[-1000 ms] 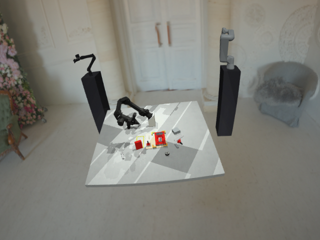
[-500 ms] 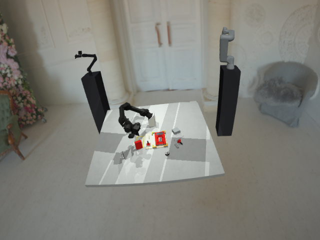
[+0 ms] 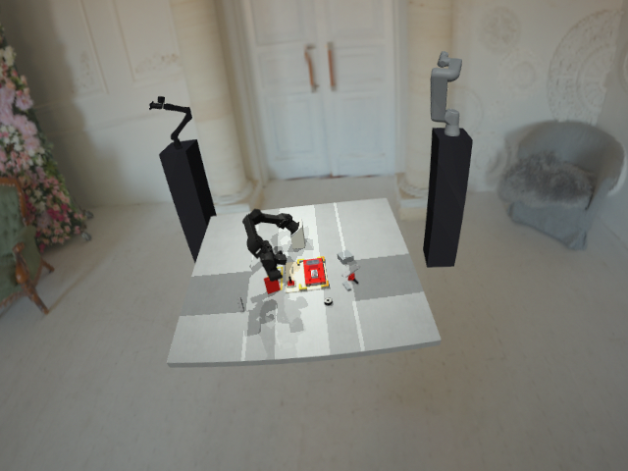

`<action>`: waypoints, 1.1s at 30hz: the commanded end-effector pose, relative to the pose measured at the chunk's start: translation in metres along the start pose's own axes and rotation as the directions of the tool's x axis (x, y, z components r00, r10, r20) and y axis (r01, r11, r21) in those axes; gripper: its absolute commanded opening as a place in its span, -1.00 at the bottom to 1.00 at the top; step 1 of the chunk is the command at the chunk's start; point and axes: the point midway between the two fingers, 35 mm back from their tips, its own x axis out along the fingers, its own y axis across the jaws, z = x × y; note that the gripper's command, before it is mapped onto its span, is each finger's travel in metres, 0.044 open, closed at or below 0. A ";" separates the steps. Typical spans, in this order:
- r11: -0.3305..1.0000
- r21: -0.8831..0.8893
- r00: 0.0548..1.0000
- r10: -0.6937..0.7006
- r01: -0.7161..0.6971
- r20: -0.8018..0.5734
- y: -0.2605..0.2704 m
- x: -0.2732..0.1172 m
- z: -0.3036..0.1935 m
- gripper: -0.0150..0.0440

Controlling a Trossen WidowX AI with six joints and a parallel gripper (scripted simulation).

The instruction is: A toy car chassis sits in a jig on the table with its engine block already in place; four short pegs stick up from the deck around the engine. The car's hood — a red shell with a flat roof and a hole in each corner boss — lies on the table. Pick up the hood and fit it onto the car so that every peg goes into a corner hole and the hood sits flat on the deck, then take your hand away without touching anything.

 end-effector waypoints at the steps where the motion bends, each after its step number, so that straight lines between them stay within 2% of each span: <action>1: 1.000 -0.006 1.000 -0.003 0.003 -0.013 -0.001 0.001 -0.005 -0.49; 13: 1.000 -0.006 1.000 -0.003 0.002 -0.015 -0.001 0.043 -0.006 -0.49; 33: 1.000 -0.006 1.000 -0.002 0.002 -0.015 0.005 0.044 -0.007 -0.49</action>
